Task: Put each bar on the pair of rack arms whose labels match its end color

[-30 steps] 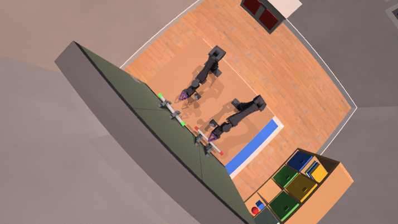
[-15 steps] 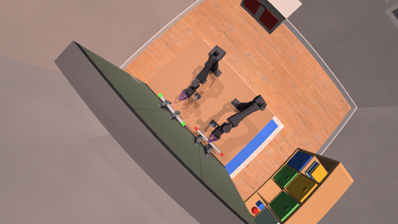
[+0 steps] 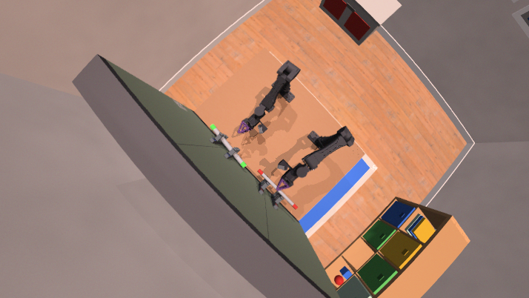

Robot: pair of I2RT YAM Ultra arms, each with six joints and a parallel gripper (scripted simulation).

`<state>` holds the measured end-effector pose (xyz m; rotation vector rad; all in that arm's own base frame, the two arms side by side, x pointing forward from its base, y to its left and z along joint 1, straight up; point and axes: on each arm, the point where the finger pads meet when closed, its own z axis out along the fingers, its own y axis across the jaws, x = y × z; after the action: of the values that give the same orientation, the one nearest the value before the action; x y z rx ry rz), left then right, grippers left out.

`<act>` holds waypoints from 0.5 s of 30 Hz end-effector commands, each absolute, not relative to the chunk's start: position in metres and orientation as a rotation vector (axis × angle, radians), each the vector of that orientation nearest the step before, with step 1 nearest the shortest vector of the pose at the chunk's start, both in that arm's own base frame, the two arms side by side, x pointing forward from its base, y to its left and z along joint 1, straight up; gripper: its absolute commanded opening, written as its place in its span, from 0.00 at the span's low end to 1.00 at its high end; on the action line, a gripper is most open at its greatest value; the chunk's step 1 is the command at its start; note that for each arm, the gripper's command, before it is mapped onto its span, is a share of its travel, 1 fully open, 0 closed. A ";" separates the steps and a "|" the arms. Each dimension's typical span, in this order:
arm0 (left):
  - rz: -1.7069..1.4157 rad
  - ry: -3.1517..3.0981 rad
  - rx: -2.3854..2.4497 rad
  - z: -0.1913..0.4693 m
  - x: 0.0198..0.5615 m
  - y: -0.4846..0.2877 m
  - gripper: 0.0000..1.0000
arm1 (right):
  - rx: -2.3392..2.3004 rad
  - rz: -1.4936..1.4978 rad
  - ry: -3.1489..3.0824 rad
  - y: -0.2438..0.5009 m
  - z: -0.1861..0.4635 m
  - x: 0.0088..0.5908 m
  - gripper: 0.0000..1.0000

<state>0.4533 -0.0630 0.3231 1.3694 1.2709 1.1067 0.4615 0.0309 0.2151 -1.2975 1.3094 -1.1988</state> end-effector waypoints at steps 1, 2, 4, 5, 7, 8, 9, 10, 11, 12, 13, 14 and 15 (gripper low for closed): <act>1.163 1.162 1.232 0.395 0.447 -0.066 0.00 | -1.255 -1.206 1.291 0.032 0.232 0.458 1.00; 1.163 1.162 1.232 0.397 0.447 -0.066 0.00 | -1.255 -1.206 1.291 0.032 0.232 0.458 1.00; 1.163 1.162 1.232 0.401 0.447 -0.067 0.00 | -1.255 -1.206 1.291 0.032 0.232 0.458 1.00; 1.163 1.162 1.232 0.402 0.447 -0.067 0.00 | -1.255 -1.206 1.291 0.032 0.232 0.458 1.00; 1.163 1.162 1.232 0.406 0.447 -0.067 0.00 | -1.255 -1.206 1.291 0.032 0.232 0.458 1.00; 1.163 1.162 1.232 0.408 0.447 -0.067 0.00 | -1.255 -1.206 1.291 0.032 0.232 0.458 1.00; 1.163 1.162 1.232 0.408 0.447 -0.067 0.00 | -1.255 -1.206 1.291 0.032 0.232 0.458 1.00; 1.163 1.162 1.232 0.408 0.447 -0.067 0.00 | -1.255 -1.206 1.291 0.032 0.232 0.458 1.00; 1.164 1.161 1.230 0.409 0.446 -0.067 0.00 | -1.256 -1.205 1.292 0.032 0.232 0.457 1.00; 1.164 1.161 1.230 0.409 0.446 -0.066 0.00 | -1.256 -1.205 1.292 0.032 0.232 0.457 1.00; 1.164 1.161 1.230 0.409 0.445 -0.066 0.00 | -1.256 -1.205 1.292 0.032 0.232 0.457 1.00; 1.164 1.161 1.230 0.408 0.445 -0.066 0.00 | -1.256 -1.205 1.292 0.032 0.232 0.457 1.00; 1.164 1.161 1.230 0.408 0.444 -0.066 0.00 | -1.256 -1.205 1.292 0.032 0.232 0.457 1.00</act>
<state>0.4540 -0.0639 0.3485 1.3569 1.2610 1.1129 0.4614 0.0308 0.2147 -1.2988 1.3110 -1.1984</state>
